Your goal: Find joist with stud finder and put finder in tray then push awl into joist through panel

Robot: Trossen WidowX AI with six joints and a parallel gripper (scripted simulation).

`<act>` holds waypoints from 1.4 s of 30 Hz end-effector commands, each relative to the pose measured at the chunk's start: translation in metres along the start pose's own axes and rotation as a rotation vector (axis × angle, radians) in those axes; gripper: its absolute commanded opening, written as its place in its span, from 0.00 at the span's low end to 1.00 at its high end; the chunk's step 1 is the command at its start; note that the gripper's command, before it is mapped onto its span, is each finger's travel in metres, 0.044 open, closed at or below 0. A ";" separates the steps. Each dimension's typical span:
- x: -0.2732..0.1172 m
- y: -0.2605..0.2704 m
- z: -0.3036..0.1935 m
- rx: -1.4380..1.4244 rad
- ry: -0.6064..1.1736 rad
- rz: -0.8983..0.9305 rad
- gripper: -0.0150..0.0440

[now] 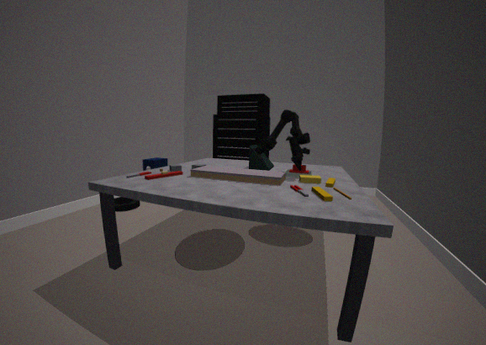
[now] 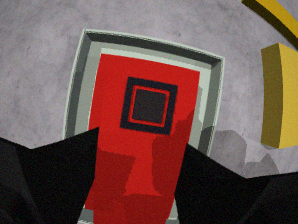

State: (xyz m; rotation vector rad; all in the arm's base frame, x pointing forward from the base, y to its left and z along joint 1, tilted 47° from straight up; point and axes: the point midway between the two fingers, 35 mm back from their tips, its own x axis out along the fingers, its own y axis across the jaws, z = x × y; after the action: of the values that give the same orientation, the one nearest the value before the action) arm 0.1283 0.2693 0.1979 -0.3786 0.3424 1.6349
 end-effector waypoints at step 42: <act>-0.097 -0.113 -0.085 0.366 0.217 -0.200 1.00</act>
State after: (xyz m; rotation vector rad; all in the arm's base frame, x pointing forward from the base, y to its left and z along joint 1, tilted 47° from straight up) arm 0.2223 0.1785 0.1940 -0.3329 0.6204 1.3977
